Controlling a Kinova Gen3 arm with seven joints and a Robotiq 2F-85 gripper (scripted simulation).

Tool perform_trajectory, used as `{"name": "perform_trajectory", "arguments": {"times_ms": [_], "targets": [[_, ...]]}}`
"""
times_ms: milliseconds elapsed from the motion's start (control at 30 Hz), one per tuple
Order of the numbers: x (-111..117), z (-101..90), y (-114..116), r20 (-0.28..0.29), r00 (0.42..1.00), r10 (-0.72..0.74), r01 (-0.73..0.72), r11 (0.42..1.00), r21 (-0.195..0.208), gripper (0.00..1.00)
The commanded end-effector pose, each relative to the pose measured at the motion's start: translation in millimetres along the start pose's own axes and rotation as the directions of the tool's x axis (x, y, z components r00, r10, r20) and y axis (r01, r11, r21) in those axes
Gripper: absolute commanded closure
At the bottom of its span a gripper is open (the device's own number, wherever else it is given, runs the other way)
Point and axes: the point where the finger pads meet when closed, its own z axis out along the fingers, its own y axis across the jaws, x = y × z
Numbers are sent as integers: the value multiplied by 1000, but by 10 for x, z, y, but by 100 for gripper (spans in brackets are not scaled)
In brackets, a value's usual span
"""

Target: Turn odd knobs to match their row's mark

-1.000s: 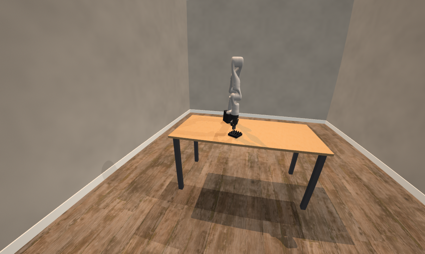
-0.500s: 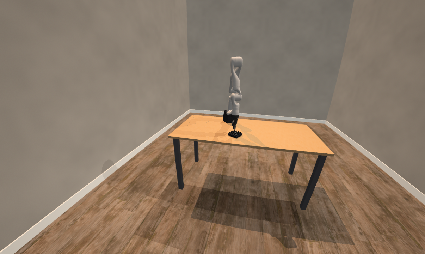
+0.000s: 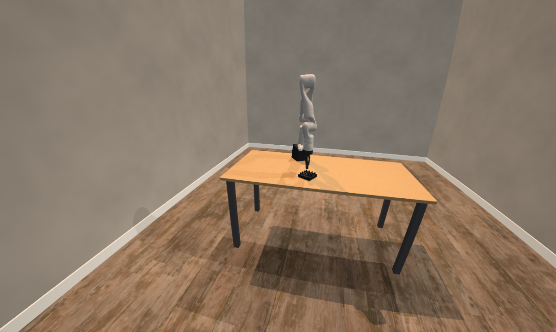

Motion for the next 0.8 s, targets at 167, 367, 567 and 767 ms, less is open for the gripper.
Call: {"name": "perform_trajectory", "arguments": {"times_ms": [167, 367, 567, 767], "targets": [[21, -4, 32, 8, 982, -190, 190, 982, -10, 81], [14, -12, 58, 15, 898, -439, 439, 898, -14, 81], [12, -27, 69, 19, 746, -665, 665, 746, -12, 81], [14, -41, 67, 20, 614, -789, 789, 614, -8, 81]]}}
